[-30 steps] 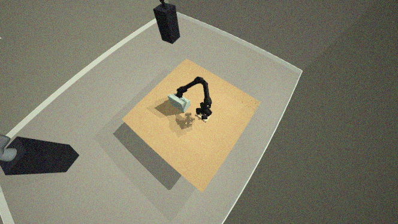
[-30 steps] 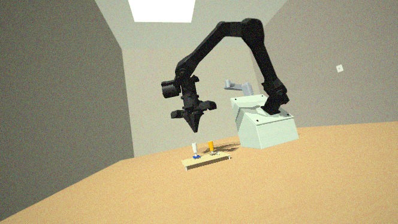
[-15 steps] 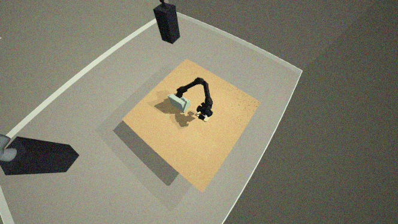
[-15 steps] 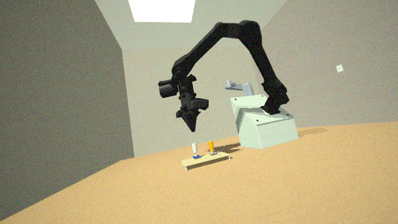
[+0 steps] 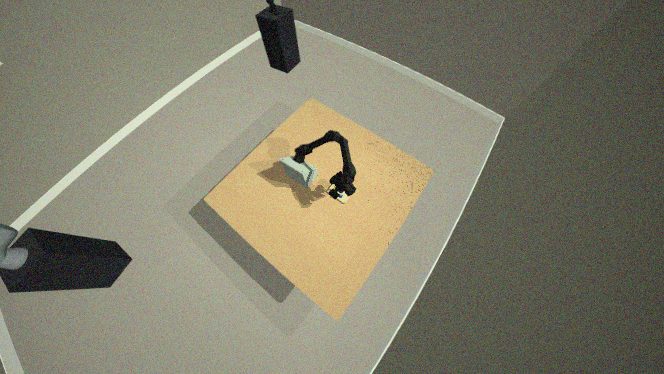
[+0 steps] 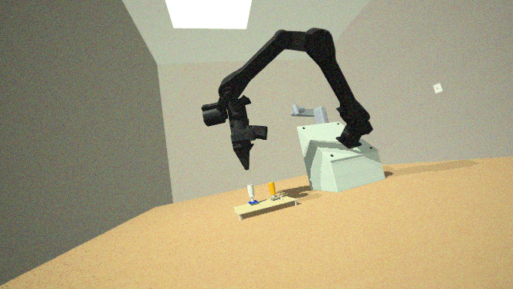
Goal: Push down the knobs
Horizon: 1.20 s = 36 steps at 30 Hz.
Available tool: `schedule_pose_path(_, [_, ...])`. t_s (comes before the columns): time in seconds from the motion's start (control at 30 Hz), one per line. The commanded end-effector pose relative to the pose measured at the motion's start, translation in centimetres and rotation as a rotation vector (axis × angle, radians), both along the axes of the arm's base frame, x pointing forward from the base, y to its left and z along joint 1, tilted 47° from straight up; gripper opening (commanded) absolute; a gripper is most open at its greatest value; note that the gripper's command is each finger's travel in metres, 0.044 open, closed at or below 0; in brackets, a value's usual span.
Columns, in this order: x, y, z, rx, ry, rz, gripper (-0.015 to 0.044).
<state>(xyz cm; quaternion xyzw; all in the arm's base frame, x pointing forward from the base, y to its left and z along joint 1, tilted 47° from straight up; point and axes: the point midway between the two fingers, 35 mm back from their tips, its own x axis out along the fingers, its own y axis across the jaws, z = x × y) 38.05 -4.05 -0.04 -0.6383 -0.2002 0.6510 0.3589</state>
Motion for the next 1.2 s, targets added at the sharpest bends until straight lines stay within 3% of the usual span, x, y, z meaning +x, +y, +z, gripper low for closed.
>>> schedule_pose_path(0.0, [0.1,1.2,-1.2,-0.002,0.011,-0.007,0.0000])
schedule_pose_path(1.17, [0.3,2.9,-2.7,-0.001,0.011,-0.007,0.0000])
